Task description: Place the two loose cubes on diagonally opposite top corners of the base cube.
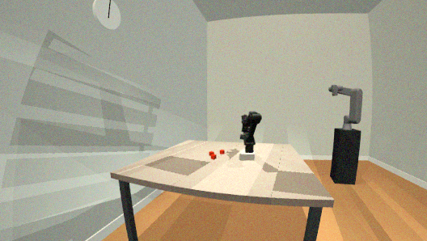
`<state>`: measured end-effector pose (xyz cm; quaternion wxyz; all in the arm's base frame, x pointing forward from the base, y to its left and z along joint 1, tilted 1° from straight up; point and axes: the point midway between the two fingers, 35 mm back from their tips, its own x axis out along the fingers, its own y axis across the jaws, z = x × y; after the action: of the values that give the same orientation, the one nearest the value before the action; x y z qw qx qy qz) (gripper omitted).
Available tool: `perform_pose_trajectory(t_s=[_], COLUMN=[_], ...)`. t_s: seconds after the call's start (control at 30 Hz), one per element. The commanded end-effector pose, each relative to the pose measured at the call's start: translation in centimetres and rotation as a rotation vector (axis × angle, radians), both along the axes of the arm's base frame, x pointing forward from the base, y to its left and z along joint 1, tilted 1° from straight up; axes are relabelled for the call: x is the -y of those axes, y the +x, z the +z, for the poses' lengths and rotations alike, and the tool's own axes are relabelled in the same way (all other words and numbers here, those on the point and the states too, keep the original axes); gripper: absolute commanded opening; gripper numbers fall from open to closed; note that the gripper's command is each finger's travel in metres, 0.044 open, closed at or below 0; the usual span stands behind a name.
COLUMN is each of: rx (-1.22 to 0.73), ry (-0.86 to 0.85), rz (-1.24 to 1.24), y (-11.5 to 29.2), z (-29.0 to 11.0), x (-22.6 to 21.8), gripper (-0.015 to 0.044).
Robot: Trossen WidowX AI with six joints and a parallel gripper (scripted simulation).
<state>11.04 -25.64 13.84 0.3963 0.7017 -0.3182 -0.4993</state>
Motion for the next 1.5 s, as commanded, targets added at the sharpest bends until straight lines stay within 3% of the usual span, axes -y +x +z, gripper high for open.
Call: perform_pose_trajectory(t_s=[0.0,0.13,0.17,0.5,0.87,1.47], rx=[-0.005,-0.112,-0.144,-0.466,-0.813,-1.347], ry=[0.002,0.045,0.056,0.126,0.123,-0.022], rz=[0.007,0.15,0.194,0.655,1.196,2.102], y=[0.1,2.9,3.8,11.6,18.2,22.3], z=[0.0,0.0,0.0,-0.3,-0.9,-2.0], x=[0.0,-0.7,-0.9,-5.1,-12.6,-28.9], gripper=[0.0374,0.0269,0.0265,0.0265,0.0265,0.0265])
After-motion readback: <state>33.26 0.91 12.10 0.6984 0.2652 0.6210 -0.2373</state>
